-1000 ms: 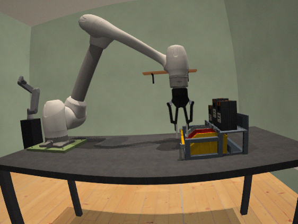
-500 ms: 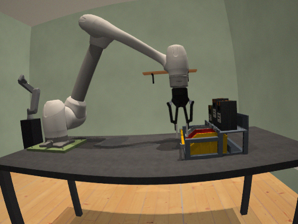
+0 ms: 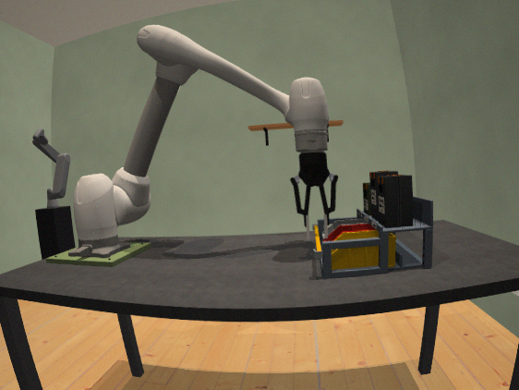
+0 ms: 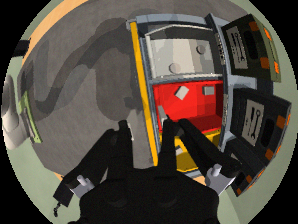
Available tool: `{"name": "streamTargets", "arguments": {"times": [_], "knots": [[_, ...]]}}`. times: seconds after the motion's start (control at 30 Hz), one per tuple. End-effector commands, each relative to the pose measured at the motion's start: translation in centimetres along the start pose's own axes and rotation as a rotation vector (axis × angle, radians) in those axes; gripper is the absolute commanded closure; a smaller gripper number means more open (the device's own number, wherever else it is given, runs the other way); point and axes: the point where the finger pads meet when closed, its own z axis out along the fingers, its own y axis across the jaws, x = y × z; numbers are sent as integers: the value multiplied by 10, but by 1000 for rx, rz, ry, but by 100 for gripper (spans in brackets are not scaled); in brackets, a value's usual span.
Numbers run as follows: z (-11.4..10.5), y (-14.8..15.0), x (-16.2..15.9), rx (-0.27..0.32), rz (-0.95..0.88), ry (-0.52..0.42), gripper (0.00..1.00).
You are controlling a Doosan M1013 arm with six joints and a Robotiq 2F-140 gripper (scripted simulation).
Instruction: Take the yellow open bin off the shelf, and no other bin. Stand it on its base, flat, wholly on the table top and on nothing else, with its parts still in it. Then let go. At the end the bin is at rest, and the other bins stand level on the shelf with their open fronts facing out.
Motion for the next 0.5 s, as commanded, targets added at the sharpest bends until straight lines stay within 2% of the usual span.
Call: {"name": "streamTargets", "arguments": {"times": [0.0,0.27,0.3,0.47], "knots": [[0,0,0,0,0,0,72],[0,0,0,0,0,0,72],[0,0,0,0,0,0,100],[0,0,0,0,0,0,100]]}}
